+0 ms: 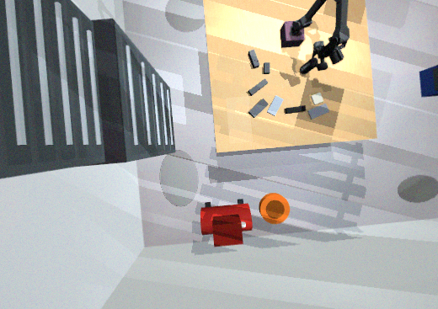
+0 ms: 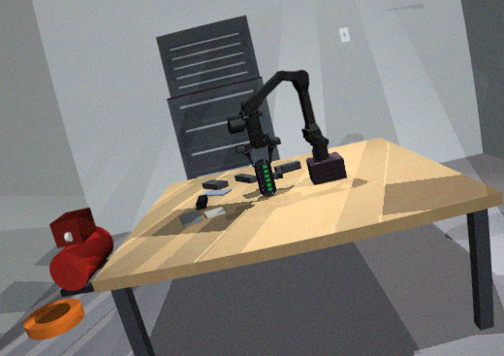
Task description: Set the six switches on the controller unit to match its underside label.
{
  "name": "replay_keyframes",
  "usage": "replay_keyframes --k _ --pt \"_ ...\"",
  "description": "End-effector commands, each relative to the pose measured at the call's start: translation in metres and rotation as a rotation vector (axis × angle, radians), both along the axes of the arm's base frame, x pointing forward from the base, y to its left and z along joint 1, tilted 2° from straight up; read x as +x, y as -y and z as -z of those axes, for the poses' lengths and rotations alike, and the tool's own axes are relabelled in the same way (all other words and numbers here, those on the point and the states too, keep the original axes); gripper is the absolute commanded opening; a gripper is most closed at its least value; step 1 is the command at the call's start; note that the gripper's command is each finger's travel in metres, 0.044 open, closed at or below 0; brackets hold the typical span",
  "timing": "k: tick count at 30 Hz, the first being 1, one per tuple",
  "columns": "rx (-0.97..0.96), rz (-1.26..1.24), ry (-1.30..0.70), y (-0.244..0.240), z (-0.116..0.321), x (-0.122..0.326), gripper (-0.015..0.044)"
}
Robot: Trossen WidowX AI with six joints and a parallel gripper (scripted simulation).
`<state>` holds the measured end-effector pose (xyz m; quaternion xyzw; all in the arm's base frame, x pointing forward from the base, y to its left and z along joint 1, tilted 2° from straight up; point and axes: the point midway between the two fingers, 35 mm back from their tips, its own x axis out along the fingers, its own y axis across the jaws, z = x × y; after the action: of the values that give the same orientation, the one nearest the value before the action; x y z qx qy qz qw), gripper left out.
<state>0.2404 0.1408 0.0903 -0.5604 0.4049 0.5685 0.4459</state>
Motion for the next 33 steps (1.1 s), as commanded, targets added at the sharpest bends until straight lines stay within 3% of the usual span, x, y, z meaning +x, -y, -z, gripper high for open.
replay_keyframes --k 1,33 --pt "-0.013 0.001 -0.002 0.006 0.003 0.001 0.0338" --pt "-0.015 0.001 -0.002 0.031 0.007 0.008 0.0338"
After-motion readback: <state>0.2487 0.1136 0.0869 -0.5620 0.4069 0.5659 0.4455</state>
